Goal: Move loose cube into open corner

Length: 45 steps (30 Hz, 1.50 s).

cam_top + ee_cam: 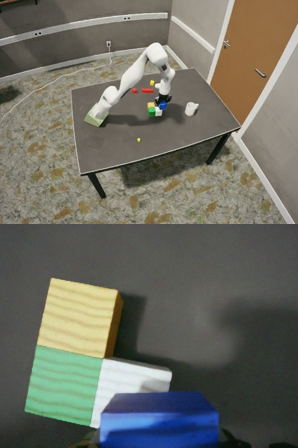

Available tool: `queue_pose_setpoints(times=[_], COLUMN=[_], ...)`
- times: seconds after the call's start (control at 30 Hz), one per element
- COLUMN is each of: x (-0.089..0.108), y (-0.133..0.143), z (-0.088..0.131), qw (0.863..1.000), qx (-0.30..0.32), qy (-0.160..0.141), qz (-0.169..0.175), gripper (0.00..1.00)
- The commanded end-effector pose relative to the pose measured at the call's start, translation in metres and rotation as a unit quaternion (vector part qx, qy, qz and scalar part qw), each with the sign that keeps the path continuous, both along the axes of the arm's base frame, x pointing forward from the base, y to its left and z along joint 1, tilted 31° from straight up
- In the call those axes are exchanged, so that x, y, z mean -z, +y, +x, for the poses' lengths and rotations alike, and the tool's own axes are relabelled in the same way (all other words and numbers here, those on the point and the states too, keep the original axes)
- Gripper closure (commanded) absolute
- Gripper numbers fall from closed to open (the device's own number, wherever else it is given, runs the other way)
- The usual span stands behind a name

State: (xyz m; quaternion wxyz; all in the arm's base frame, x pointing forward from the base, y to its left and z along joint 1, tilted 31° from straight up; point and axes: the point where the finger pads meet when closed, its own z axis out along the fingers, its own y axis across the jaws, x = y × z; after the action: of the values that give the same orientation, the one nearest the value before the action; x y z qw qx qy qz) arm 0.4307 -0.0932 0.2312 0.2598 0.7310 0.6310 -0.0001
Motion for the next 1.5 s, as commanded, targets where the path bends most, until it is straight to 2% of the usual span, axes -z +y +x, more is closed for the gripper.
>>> queue_pose_setpoints(times=[0.0,0.17,0.33,1.47], x=[0.006,0.007,0.009,0.009], y=[0.016,0.038,0.049,0.05], z=[0.019,0.038,0.047,0.048], qw=[1.0,0.997,0.995,0.994], qx=[0.018,0.068,0.092,0.095], qy=[-0.006,-0.029,-0.039,-0.04], qz=[-0.001,0.019,0.028,0.029], gripper=[0.9,0.9,0.9,0.9])
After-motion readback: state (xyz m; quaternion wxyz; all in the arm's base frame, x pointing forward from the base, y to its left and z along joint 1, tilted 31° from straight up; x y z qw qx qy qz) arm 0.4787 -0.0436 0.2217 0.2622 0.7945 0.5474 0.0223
